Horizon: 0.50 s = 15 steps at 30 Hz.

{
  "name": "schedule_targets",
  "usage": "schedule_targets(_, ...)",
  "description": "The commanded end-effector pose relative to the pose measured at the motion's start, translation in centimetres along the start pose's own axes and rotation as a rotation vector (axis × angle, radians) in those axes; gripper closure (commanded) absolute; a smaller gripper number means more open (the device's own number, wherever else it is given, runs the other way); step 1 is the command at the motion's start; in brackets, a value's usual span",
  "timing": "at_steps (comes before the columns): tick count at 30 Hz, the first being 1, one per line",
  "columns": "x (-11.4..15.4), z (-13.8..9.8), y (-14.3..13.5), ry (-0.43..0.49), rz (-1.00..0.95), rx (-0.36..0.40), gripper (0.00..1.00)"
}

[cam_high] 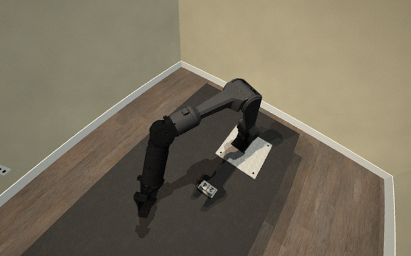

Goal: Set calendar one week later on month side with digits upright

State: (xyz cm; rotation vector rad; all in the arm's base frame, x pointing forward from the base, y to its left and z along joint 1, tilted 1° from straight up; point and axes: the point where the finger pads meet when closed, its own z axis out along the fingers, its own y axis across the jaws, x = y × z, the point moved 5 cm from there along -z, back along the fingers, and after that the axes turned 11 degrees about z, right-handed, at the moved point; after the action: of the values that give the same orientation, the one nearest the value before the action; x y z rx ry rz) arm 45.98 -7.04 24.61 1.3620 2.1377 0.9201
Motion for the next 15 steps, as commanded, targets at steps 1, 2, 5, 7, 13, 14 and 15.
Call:
schedule_targets(1,2.9,0.3,-1.6,0.048,-0.131,0.104,0.00)
schedule_targets(2,3.8,0.4,-2.3,0.066,-0.175,0.139,0.00)
schedule_targets(5,7.4,0.3,-5.4,0.154,-0.382,0.301,0.00)
schedule_targets(7,7.4,0.3,-5.4,0.154,-0.382,0.301,0.00)
schedule_targets(13,12.1,-1.5,-11.2,0.319,-0.757,0.585,0.00)
schedule_targets(14,12.7,-2.0,-12.2,0.348,-0.821,0.633,0.00)
schedule_targets(15,12.7,-2.0,-12.3,0.350,-0.826,0.637,0.00)
